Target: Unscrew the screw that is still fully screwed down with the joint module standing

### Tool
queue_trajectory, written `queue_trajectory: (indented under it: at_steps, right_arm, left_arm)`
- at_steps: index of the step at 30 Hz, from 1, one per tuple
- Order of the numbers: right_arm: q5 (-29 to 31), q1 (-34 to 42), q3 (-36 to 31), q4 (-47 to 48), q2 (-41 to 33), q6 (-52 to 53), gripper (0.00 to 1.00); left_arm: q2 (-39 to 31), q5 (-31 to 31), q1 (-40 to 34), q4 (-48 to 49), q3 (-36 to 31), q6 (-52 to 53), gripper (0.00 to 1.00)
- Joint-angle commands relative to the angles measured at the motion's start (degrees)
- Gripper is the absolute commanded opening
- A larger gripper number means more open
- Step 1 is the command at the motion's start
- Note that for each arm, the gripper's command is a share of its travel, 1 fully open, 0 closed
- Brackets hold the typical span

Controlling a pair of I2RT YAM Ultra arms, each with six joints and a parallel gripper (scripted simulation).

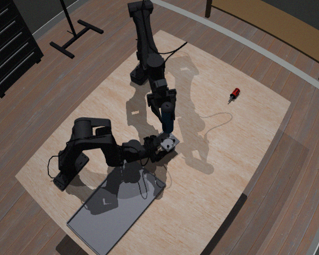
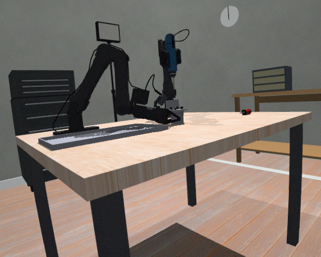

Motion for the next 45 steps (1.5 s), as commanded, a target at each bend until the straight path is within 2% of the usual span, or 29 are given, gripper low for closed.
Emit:
queue_trajectory:
  at_steps: [1, 10, 16, 22, 45]
  right_arm:
    - [0.3, 0.1, 0.4, -0.6, -0.3, 0.2, 0.59]
    - [0.3, 0.1, 0.4, -0.6, -0.3, 0.2, 0.59]
    - [0.3, 0.1, 0.4, -0.6, -0.3, 0.2, 0.59]
    - [0.3, 0.1, 0.4, -0.6, -0.3, 0.2, 0.59]
    - [0.3, 0.1, 0.4, -0.6, -0.3, 0.2, 0.59]
  left_arm:
    - [-1.8, 0.2, 0.7, 4.4, -1.0, -0.4, 0.42]
    - [1.2, 0.6, 0.8, 7.6, -0.9, -0.7, 0.42]
    - [-0.8, 0.6, 0.8, 8.3, -1.2, -0.6, 0.42]
    - [2.0, 0.7, 0.8, 9.2, -3.0, -1.0, 0.42]
    - [2.6, 0.6, 0.9, 11.6, -3.0, -0.9, 0.42]
